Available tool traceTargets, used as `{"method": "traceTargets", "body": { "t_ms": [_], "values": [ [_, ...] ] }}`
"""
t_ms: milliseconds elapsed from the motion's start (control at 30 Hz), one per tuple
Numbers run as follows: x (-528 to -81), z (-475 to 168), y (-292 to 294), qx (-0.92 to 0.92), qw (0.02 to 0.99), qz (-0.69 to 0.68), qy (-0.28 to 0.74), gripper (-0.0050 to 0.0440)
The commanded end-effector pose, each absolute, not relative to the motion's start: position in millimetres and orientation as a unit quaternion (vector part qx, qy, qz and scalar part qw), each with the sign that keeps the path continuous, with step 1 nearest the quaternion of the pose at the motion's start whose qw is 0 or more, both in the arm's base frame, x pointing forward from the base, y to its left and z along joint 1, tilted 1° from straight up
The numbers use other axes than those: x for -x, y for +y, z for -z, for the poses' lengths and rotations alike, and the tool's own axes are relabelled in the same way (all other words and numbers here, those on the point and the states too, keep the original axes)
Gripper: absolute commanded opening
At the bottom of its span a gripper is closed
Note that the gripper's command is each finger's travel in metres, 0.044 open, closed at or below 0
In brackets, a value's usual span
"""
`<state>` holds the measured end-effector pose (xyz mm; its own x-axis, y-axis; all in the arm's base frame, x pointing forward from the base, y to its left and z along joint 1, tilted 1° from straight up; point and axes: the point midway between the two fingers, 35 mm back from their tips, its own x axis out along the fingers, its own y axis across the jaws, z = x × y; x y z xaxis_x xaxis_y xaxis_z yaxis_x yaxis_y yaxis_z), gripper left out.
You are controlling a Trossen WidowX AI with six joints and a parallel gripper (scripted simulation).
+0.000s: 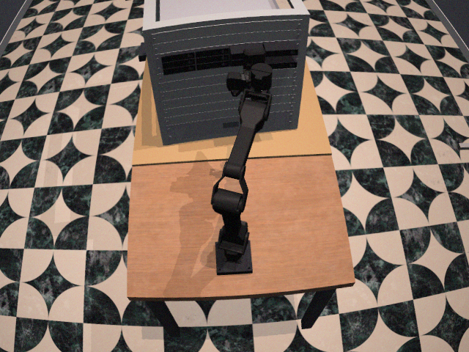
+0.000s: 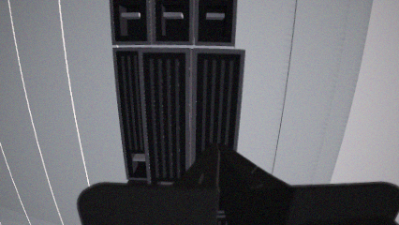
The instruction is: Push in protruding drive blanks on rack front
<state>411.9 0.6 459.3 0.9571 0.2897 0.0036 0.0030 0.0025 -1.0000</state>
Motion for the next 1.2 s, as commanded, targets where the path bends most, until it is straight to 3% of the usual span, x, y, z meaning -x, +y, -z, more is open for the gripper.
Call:
{"method": "traceTargets", "body": {
  "t_ms": [0, 1167],
  "values": [
    [-412, -467, 2, 0.702, 0.697, -0.097, -0.110, -0.0050],
    [-433, -469, 9, 0.702, 0.697, -0.097, -0.110, -0.0050]
  ]
}}
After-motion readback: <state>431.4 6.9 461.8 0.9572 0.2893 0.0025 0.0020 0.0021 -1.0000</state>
